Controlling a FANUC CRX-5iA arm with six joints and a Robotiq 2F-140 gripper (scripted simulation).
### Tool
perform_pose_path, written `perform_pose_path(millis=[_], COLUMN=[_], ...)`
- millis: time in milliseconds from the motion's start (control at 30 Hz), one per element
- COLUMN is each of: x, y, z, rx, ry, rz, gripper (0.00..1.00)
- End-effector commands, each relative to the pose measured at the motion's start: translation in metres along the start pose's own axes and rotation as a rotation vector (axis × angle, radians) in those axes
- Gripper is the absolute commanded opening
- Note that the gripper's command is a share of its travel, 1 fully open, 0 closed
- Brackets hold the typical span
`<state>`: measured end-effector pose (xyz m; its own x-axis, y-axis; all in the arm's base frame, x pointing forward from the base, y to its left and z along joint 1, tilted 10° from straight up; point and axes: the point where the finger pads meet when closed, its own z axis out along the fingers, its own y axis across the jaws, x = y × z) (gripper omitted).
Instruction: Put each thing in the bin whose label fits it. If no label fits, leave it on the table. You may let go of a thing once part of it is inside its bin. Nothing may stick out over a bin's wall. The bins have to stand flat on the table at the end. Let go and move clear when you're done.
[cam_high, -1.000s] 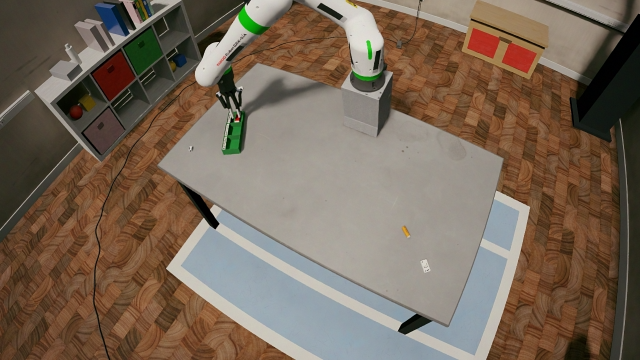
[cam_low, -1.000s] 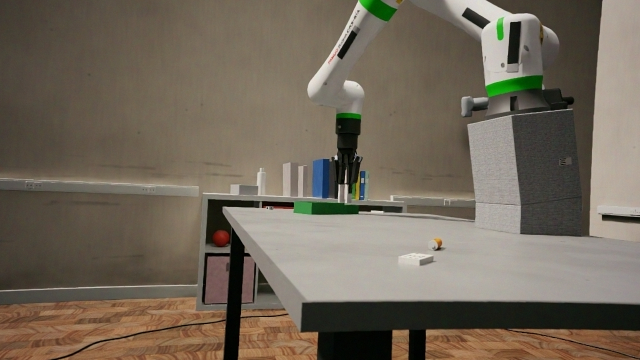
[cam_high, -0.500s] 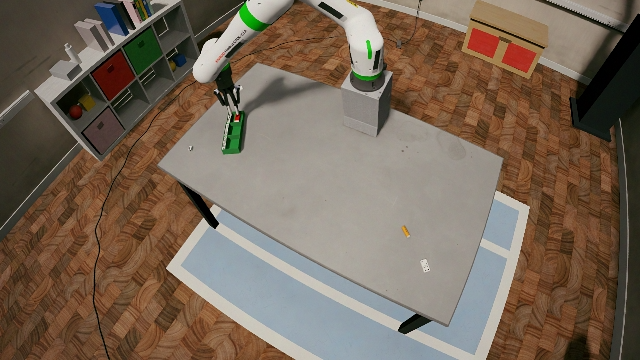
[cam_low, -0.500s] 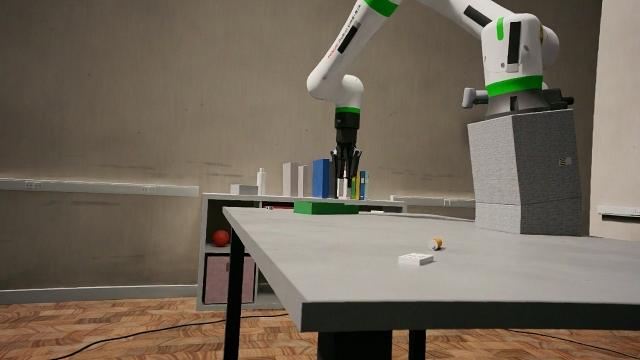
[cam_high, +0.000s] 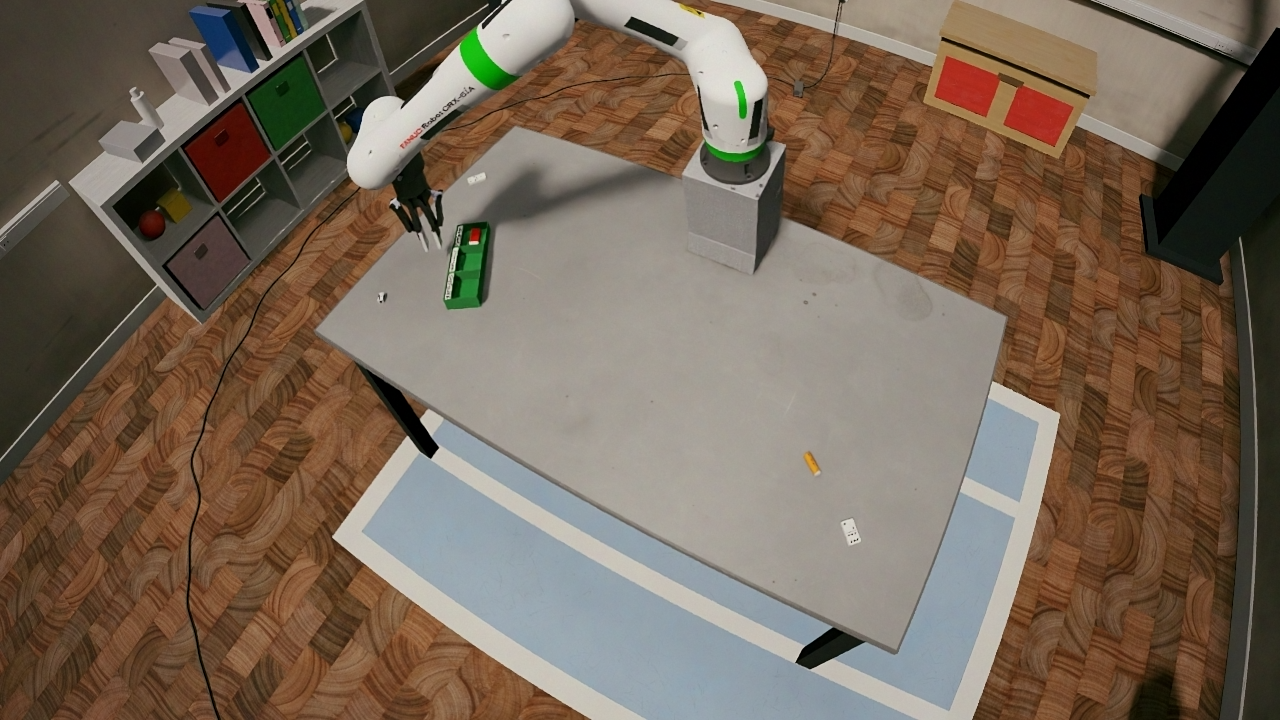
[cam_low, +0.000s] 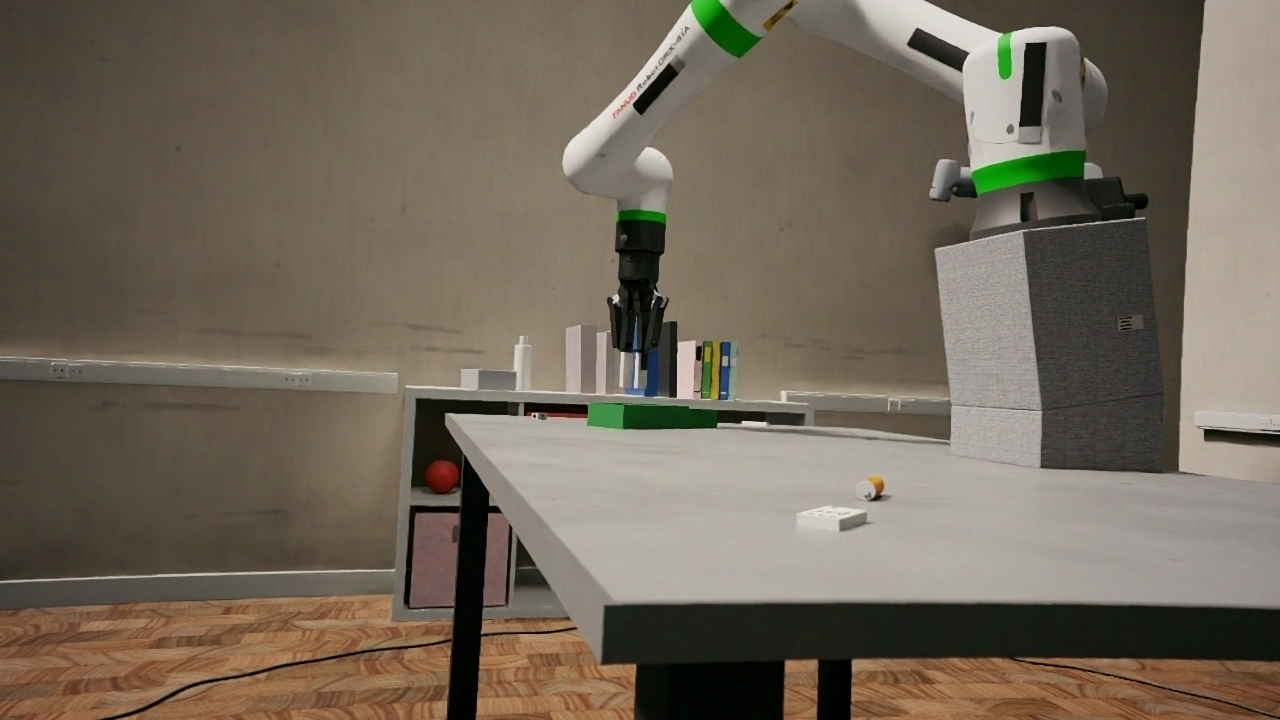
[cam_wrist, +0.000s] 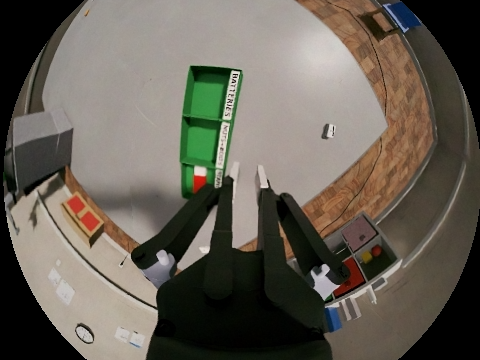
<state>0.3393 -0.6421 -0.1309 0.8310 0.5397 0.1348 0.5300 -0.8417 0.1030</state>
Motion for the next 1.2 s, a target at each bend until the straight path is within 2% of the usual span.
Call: perform_pose_path(millis=[0,133,200,633,833,1167], x=[0.016,0.033,0.033,0.087,0.089,0.086], y=[0.032,0.061,0.061,0.157,0.164,0.158], z=[-0.001,-0.002,-0.002,-0.006,-0.006,-0.006], rx=[0.005,0.005,0.005,0.005,0.005,0.005], ry=[0.001,0.001,0.001,0.001,0.001,0.001], rz=[0.001,0.001,0.001,0.001,0.001,0.001], gripper=[0.26,0.26,0.26,0.26,0.26,0.26])
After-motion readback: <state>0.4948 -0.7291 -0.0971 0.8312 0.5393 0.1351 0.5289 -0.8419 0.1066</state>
